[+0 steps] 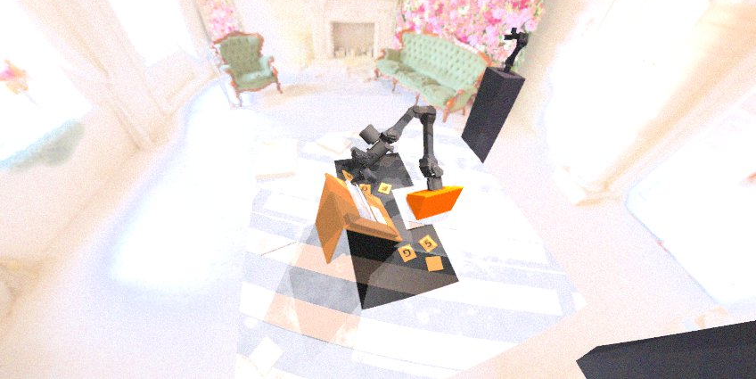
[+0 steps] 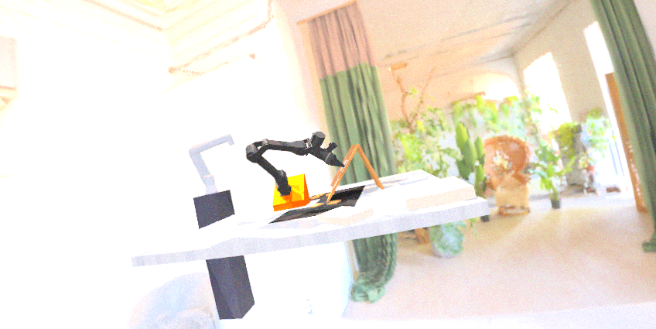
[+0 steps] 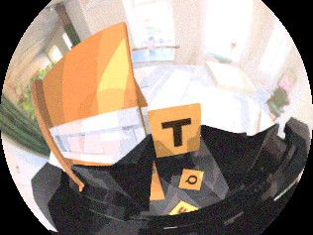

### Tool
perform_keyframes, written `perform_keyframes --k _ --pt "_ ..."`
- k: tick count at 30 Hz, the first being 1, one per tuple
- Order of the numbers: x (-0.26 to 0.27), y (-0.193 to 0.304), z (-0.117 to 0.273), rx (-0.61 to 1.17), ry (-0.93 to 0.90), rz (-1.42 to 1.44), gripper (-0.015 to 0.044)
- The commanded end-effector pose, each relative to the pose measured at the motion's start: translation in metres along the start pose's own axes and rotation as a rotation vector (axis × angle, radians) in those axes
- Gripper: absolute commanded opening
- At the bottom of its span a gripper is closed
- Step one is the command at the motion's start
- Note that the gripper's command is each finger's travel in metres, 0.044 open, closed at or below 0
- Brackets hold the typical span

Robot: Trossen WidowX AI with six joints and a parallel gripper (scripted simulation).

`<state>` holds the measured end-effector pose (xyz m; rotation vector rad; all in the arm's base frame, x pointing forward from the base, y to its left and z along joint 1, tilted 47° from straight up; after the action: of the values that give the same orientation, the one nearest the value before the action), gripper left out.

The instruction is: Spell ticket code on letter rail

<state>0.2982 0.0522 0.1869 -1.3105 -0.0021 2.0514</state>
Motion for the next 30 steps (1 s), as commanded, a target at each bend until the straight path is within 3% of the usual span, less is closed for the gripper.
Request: perform_keyframes --k 1,30 --pt "0.003 0.0 0.0 0.0 0.002 -0.004 0.0" --pt "0.017 -0.003 0.0 0.0 0.001 -0.004 0.0"
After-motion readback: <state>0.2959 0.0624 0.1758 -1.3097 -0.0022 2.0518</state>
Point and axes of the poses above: the point midway between the two fingers, 35 mm back from their tips, its own z axis back along the fingers, its own x axis across the jaws, y = z × x, the point moved 7 cm from there along z, back along the fingers, and after that the axes turned 9 degrees about z, right-handed, at the moved point
